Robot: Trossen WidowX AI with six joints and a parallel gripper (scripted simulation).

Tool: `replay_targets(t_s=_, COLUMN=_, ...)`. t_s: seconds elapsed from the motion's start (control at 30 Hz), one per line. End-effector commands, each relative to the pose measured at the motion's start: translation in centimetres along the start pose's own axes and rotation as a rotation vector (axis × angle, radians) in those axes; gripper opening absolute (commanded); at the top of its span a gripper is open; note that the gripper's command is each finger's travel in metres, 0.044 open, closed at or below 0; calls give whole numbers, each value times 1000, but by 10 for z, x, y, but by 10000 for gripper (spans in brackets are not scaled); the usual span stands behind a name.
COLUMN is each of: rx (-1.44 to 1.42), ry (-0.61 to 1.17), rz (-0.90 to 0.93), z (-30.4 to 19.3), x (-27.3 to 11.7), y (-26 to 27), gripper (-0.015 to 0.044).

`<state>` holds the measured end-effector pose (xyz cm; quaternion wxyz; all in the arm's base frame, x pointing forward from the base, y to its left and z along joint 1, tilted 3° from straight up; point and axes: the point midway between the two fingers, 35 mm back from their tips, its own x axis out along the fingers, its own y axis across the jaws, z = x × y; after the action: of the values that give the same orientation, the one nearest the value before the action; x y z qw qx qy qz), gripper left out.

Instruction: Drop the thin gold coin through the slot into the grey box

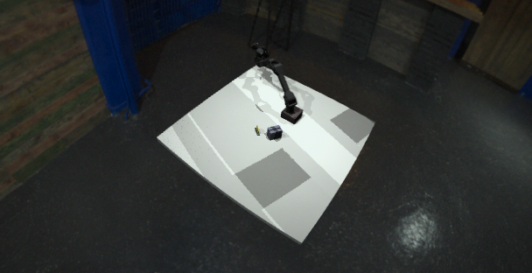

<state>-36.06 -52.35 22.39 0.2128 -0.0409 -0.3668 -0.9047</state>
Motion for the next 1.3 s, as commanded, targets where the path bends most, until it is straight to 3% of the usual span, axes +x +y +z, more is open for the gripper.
replay_targets(t_s=0.0, rx=-3, ry=3, rz=2, z=-1, x=-1, y=1, gripper=374)
replay_targets(t_s=0.27, rx=-216, ry=223, rz=146, z=-46, x=-65, y=67, gripper=164)
replay_targets(t_s=0.43, rx=-375, ry=377, rz=285, z=-75, x=-127, y=113, gripper=161)
replay_targets(t_s=0.8, rx=-775, ry=662, rz=725, z=-111, x=-304, y=184, gripper=161)
replay_targets(t_s=1.27, rx=-1301, ry=864, rz=1418, z=-90, x=-537, y=174, gripper=161)
